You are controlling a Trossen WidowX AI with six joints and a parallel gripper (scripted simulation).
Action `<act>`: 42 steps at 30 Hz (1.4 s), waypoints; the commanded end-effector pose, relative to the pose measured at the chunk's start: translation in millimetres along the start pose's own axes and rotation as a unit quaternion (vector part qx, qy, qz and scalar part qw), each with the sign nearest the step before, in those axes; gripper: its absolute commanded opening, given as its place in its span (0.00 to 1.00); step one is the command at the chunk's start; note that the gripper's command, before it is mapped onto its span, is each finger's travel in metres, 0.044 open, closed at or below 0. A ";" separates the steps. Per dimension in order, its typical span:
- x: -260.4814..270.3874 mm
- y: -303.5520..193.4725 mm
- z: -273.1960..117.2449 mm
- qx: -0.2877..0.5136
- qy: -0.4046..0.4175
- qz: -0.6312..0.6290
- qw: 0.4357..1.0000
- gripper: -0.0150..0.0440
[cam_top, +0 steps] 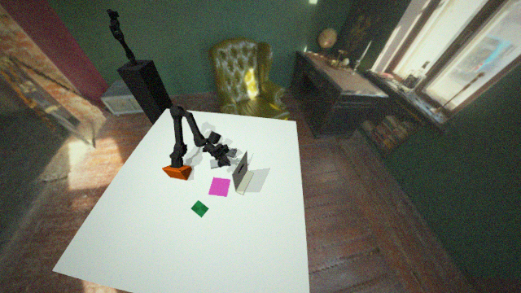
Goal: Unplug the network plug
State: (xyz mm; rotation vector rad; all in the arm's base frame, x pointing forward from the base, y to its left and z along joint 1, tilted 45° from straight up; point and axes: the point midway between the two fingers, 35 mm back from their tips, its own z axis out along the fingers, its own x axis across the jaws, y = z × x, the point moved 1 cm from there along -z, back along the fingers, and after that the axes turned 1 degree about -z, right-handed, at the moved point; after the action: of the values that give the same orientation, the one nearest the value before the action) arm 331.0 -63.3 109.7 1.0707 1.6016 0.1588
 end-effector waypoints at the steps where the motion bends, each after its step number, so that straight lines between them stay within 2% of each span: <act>1: 1.0 1.9 5.9 -0.001 0.003 -0.002 1.000 0.52; 40: 1.5 12.1 51.3 -0.002 0.001 -0.003 1.000 0.52; 42: 1.5 12.1 51.3 -0.002 0.001 -0.003 1.000 0.43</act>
State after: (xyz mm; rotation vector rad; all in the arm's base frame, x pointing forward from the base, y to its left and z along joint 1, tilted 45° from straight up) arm 378.3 -77.2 100.1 1.0672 1.5995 0.1573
